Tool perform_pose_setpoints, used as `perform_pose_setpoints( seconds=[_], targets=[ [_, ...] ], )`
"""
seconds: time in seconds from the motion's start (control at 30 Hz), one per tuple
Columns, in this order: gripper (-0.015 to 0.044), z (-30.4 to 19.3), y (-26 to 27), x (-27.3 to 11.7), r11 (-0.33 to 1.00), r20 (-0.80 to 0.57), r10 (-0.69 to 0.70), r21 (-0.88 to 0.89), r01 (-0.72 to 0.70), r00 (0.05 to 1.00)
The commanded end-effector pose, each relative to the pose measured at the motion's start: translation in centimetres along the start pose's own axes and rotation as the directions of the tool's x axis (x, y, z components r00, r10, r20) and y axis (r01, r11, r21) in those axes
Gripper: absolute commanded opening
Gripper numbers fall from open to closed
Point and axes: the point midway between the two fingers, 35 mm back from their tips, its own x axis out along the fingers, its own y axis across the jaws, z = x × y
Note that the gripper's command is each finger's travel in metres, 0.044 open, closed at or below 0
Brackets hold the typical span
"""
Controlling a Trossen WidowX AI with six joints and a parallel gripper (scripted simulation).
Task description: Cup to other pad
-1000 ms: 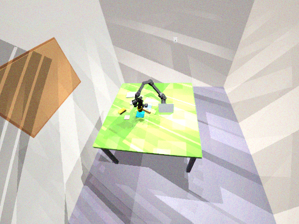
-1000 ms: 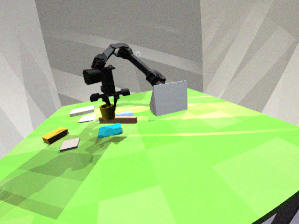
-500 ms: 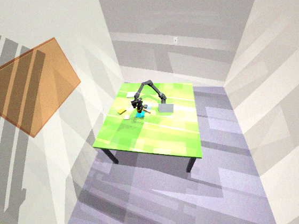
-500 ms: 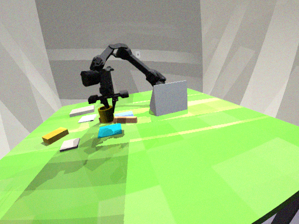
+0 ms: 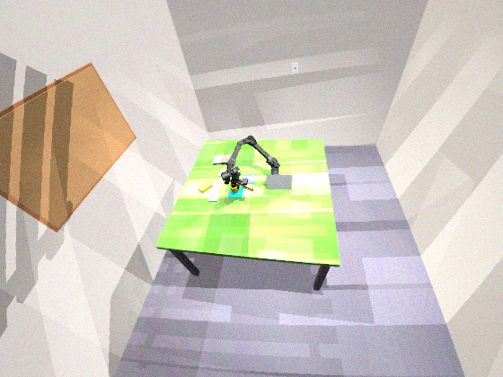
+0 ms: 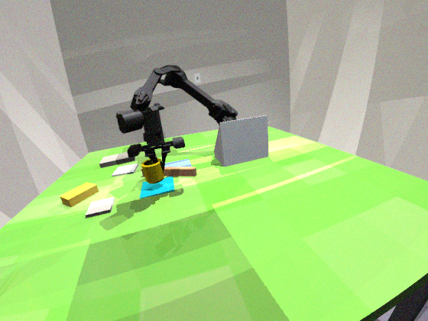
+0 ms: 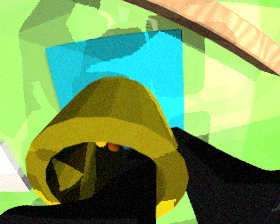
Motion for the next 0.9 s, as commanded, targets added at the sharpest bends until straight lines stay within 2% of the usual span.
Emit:
perform_pose_setpoints(
  seconds=[0.0, 0.3, 0.77, 0.87],
  targets=[
    [0.0000, 0.1, -0.2, 0.9, 1.000, 0.007, -0.003, -0.008, 0.003, 1.000],
    [0.0000, 0.1, -0.2, 2.3, 1.000, 0.009, -0.003, -0.008, 0.003, 1.000],
    [0.0000, 0.0, -0.1, 2.0, 1.000, 0.003, -0.002, 0.000, 0.002, 1.000],
    [0.0079, 0.0, -0.1, 2.0, 1.000, 0.003, -0.002, 0.000, 0.002, 1.000]
  ],
)
